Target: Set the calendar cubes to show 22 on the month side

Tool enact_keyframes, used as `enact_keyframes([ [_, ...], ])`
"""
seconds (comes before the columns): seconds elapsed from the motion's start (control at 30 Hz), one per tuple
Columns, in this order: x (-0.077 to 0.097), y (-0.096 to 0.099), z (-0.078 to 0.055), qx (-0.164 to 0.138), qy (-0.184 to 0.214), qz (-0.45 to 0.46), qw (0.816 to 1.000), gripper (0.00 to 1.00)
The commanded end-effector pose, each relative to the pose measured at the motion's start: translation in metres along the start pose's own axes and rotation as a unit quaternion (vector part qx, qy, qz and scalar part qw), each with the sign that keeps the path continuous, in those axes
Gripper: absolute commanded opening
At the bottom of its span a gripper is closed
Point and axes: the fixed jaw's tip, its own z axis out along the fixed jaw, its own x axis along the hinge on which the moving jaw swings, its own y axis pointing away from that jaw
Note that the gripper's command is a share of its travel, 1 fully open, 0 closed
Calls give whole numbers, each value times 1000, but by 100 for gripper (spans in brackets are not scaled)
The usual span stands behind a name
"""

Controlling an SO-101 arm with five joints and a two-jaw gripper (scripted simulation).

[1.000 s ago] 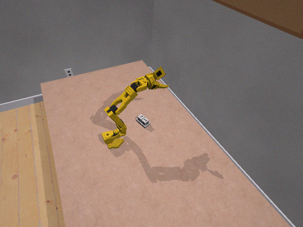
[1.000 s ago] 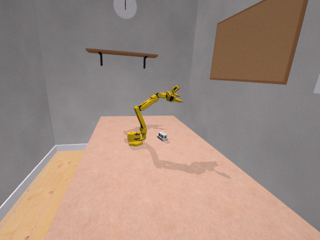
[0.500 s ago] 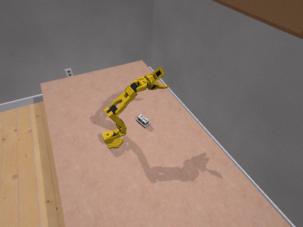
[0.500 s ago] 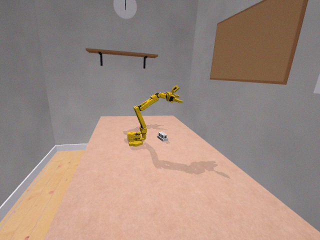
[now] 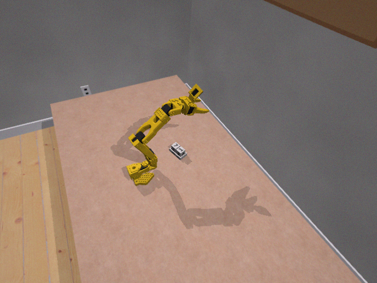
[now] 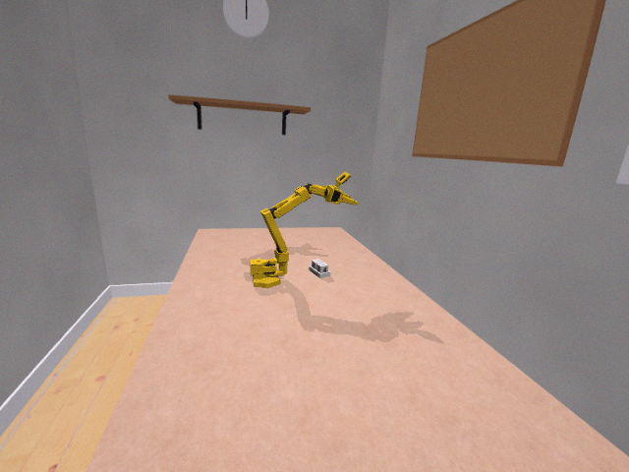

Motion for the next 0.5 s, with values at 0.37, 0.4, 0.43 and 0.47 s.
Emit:
enact_keyframes([
  [0.37, 35, -11, -14, 2, 85, -231, 969, 35],
  [0.4, 39, -12, -15, 0, 94, -249, 964, 35],
  [0.43, 39, -12, -15, 0, 94, -249, 964, 35],
  [0.47, 39, -12, -15, 0, 94, -249, 964, 35],
])
